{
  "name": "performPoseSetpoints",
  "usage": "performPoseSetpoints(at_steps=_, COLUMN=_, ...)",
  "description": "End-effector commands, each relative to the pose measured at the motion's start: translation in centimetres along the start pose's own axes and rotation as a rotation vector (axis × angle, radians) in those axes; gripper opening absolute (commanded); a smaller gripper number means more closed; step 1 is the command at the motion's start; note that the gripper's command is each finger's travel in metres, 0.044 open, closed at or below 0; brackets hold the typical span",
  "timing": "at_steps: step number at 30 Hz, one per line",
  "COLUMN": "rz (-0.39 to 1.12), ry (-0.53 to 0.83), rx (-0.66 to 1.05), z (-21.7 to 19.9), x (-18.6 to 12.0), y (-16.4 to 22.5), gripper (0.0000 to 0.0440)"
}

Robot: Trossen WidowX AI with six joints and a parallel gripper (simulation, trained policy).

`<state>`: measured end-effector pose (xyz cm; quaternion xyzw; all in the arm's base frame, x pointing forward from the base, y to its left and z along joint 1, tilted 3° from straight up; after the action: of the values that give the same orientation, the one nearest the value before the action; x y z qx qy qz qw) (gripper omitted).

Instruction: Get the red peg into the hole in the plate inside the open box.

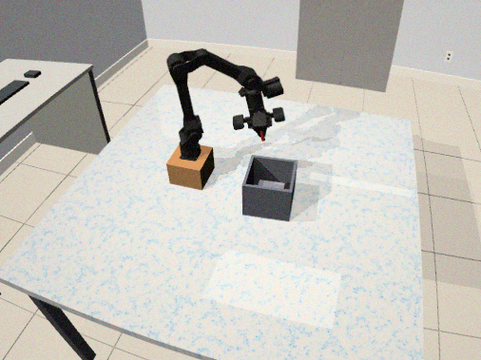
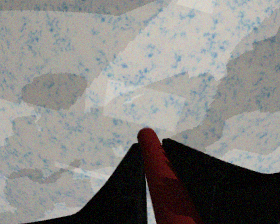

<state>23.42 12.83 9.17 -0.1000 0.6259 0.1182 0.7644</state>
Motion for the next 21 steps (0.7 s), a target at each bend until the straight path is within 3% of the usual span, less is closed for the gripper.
performPoseSetpoints(at_steps=1, rz=-0.015, ry=-0.035, rx=-0.002, z=0.9, x=-1.3, y=-0.9, gripper=0.0000)
performPoseSetpoints(at_steps=12, rz=-0.062, ry=-0.058, rx=0.001, z=2.5, x=-4.9, y=-4.3, gripper=0.0000)
performPoseSetpoints(at_steps=21, rz=-0.110, ry=-0.048, rx=0.026, z=2.7, x=-6.1, y=-7.7, gripper=0.0000)
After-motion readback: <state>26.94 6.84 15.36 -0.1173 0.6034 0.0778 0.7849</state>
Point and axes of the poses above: the point midway between the two fingers, 35 mm back from their tips, its own x axis out along the fingers, its own z axis across the jaws, y = z × x, the point moved 3 cm from there along -x, back along the fingers, and after that the axes turned 2 degrees about -x, right-handed, at the moved point
